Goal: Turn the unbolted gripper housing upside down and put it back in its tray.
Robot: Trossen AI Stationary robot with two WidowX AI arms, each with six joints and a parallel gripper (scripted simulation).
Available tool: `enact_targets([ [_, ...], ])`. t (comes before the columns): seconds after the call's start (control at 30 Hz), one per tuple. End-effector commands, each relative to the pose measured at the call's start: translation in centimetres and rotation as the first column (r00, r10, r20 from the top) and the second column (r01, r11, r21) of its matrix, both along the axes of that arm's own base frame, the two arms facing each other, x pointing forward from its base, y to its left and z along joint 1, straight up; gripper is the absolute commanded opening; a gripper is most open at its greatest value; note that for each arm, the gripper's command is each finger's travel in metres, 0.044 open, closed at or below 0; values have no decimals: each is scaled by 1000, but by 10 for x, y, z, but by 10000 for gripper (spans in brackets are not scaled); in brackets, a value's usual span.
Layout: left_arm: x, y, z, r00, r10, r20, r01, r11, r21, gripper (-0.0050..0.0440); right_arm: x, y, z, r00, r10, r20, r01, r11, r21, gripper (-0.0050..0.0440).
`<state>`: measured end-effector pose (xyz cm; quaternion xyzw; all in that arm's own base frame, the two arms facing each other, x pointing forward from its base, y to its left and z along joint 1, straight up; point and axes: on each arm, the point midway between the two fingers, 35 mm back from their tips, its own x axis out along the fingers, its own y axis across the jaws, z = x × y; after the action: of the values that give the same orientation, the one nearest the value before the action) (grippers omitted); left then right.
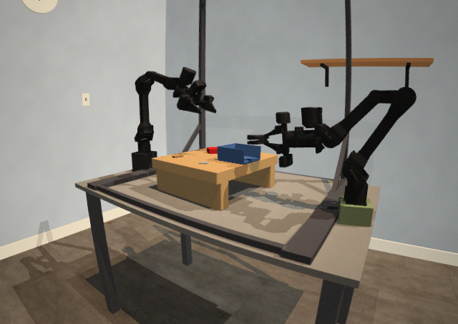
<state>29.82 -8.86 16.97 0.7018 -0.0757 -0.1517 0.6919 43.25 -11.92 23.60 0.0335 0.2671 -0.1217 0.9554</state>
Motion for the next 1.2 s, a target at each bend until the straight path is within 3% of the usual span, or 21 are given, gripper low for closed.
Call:
enact_targets([
  [0.0,-3,0,7,1000,-5,21,5,1000,-3,118,1,0,10,1000,6,23,-5,1000,-6,440],
  [0.6,-16,5,4,1000,-4,20,4,1000,-2,118,1,0,10,1000,6,23,-5,1000,-6,440],
  [1.17,-13,10,4,1000,18,12,-18,1000,9,118,1,0,10,1000,6,23,-5,1000,-6,440],
])
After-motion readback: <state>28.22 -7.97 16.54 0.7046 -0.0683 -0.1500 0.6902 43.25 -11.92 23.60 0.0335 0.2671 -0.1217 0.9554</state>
